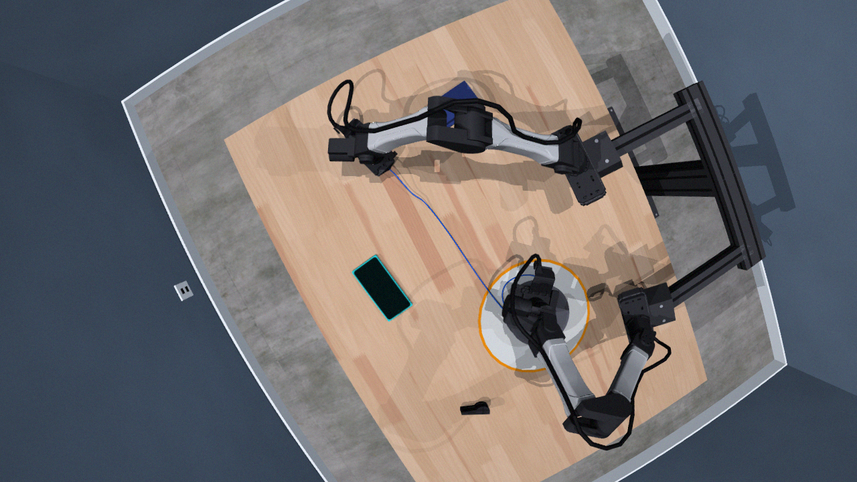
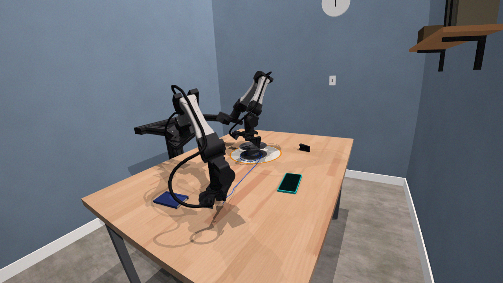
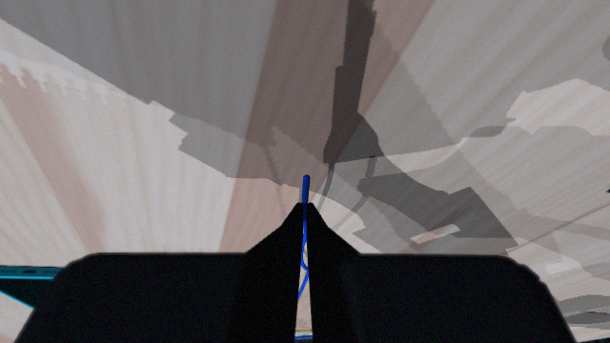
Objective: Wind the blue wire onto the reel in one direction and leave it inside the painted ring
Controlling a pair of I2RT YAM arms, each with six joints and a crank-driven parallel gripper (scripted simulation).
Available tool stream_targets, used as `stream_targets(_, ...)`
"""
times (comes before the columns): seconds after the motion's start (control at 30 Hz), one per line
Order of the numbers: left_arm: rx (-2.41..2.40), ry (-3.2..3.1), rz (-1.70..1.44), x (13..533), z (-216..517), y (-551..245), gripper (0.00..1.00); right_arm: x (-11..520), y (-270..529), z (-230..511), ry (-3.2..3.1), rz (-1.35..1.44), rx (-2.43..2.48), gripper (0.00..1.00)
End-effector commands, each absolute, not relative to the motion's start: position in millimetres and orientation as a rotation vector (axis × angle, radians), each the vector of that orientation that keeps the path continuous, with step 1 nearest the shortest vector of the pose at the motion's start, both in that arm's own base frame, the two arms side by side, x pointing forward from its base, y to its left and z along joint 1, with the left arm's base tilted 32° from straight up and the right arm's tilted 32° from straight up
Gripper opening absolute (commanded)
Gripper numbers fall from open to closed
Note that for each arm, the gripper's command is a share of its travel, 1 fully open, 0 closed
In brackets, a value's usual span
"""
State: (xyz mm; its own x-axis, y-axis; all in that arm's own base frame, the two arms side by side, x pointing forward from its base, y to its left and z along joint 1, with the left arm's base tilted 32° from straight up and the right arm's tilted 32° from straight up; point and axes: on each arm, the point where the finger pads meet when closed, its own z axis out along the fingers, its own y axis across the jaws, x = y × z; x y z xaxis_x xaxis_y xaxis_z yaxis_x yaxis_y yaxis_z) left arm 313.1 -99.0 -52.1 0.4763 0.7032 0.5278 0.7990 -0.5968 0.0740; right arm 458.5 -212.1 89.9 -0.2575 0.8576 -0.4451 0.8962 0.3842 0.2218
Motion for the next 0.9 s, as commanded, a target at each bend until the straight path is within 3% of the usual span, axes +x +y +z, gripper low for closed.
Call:
stream_targets(0.0,-2.581,-1.269,-0.798,316,-42,-111,0.97,466,-214,109,2.109,-0.096,1.488,0.00)
stream_targets(0.87,-2.581,-1.269,-0.798,333,-79,-94,0.97,464,-212,103,2.112,-0.097,1.484,0.00)
